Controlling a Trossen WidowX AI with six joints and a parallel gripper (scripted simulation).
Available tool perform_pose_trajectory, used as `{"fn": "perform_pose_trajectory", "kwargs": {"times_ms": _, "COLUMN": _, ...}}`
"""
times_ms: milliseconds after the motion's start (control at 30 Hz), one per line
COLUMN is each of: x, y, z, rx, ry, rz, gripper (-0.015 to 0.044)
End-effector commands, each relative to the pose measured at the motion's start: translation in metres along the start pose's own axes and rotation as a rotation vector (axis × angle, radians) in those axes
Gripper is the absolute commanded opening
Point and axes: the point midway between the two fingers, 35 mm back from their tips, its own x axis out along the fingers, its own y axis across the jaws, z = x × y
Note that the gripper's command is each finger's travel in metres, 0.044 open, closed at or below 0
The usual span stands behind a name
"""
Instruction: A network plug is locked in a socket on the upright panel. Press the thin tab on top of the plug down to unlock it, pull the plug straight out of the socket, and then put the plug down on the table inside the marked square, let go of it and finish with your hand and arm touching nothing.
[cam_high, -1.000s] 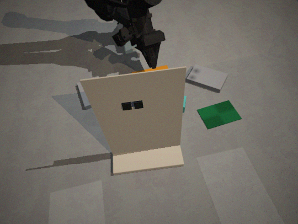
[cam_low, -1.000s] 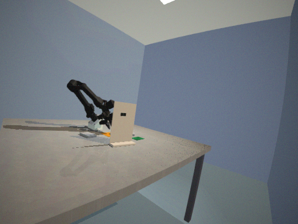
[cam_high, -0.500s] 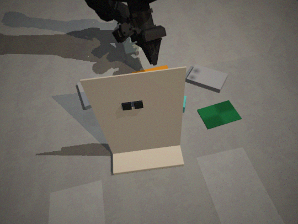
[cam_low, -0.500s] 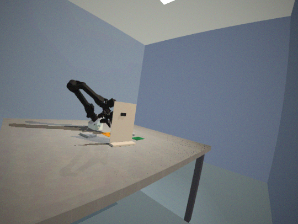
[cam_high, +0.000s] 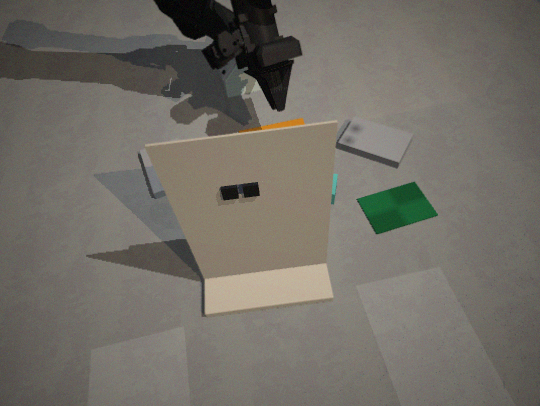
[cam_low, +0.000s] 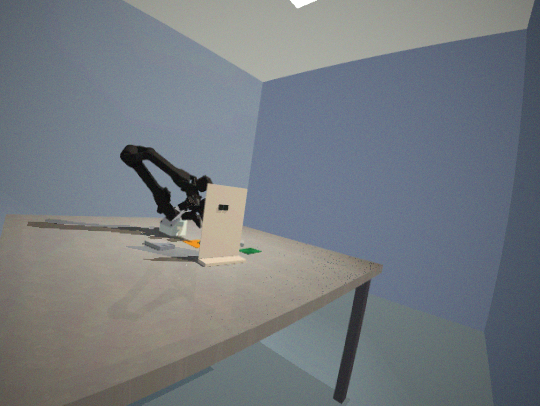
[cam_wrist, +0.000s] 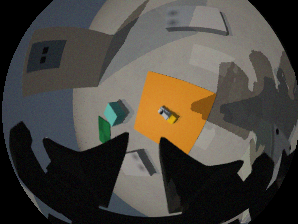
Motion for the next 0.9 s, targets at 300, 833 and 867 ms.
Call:
{"fn": "perform_pose_trajectory", "kwargs": {"times_ms": 300, "x": -0.014, "y": 0.009, "z": 0.001, "rx": 0.008, "ry": -0.003, "rz": 0.008, "gripper": 0.0156}}
{"fn": "perform_pose_trajectory", "kwargs": {"times_ms": 833, "x": -0.03, "y": 0.017, "z": 0.003, "rx": 0.007, "ry": -0.008, "rz": 0.01, "gripper": 0.0156}}
{"fn": "perform_pose_trajectory", "kwargs": {"times_ms": 867, "x": -0.031, "y": 0.017, "z": 0.003, "rx": 0.007, "ry": -0.009, "rz": 0.01, "gripper": 0.0156}}
